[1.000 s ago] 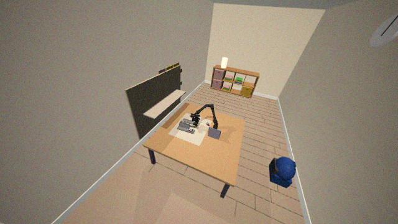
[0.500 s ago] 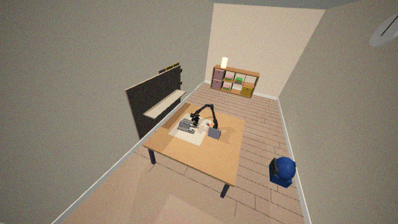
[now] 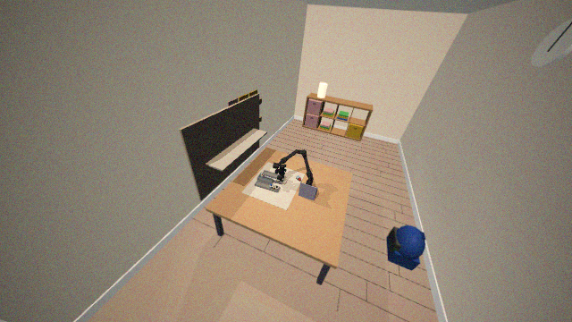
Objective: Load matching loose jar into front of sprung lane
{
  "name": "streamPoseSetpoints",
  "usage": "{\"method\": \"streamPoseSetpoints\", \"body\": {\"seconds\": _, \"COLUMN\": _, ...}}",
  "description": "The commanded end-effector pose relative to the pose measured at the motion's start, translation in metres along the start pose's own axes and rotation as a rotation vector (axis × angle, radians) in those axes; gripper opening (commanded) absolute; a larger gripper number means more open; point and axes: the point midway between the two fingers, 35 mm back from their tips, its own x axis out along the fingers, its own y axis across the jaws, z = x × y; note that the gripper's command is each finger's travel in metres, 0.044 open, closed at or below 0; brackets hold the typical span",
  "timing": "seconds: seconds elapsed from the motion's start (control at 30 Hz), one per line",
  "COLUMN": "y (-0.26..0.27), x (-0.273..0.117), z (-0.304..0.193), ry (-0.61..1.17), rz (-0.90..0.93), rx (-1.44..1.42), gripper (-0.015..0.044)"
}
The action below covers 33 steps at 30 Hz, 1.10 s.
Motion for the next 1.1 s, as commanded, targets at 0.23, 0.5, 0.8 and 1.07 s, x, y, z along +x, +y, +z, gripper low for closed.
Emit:
{"method": "streamPoseSetpoints", "body": {"seconds": 0.23, "y": -0.0026, "x": -0.0046, "z": 0.0133, "ry": -0.025, "rz": -0.002, "rx": 0.017, "gripper": 0.0000}}
{"method": "streamPoseSetpoints", "body": {"seconds": 0.5, "y": -0.0026, "x": -0.0045, "z": 0.0135, "ry": -0.025, "rz": -0.002, "rx": 0.017, "gripper": 0.0000}}
{"method": "streamPoseSetpoints", "body": {"seconds": 0.8, "y": -0.0018, "x": -0.0044, "z": 0.0135, "ry": -0.025, "rz": -0.002, "rx": 0.017, "gripper": 0.0000}}
{"method": "streamPoseSetpoints", "body": {"seconds": 1.07, "y": -0.0016, "x": -0.0025, "z": 0.0136, "ry": -0.025, "rz": -0.002, "rx": 0.017, "gripper": 0.0000}}
